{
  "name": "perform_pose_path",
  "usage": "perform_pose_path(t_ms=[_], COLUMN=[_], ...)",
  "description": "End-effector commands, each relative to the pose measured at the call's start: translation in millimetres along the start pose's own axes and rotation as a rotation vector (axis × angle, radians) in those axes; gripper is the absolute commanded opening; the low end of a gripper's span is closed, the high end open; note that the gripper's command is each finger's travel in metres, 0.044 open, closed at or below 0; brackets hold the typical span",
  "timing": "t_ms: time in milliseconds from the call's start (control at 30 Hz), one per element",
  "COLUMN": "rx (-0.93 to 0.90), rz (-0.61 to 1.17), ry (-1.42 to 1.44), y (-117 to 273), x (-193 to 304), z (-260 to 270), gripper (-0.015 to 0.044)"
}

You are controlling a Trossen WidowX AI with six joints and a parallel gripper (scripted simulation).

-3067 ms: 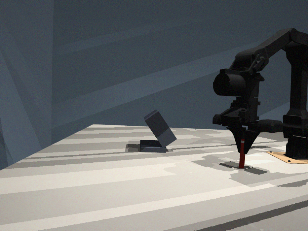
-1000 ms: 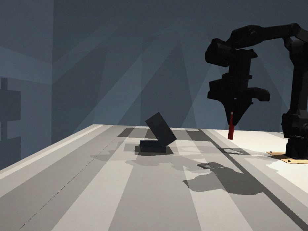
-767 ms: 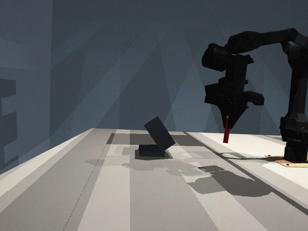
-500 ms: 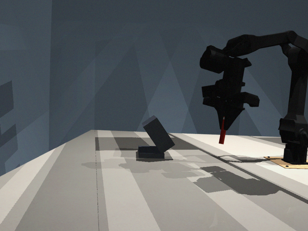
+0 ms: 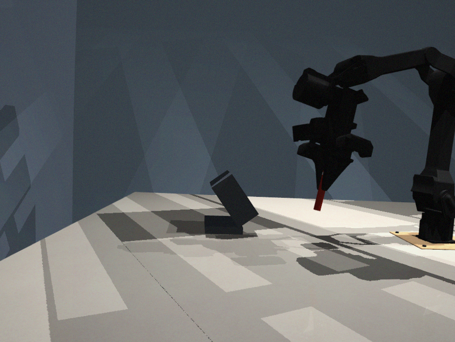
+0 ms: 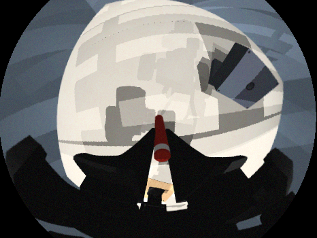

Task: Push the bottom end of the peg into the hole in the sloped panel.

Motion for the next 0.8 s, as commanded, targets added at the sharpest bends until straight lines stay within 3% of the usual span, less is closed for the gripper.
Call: perform_pose_path(t_ms=[0, 767], rx=[-0.008, -0.028], rz=[-0.027, -0.150], ry=[-0.024, -0.160], y=[3, 6], x=[-1, -4], z=[-4, -33], gripper=[0.0000, 0.0000])
Point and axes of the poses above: the point midway between the two fingers, 35 mm back from their tips, its own y axis back along the fingers, its own z axis across the jaws, x = y × z, the point moved 6 cm from there along y, back along the fingers, and after that the axes turned 6 degrees about -y, right-handed, at the moved point
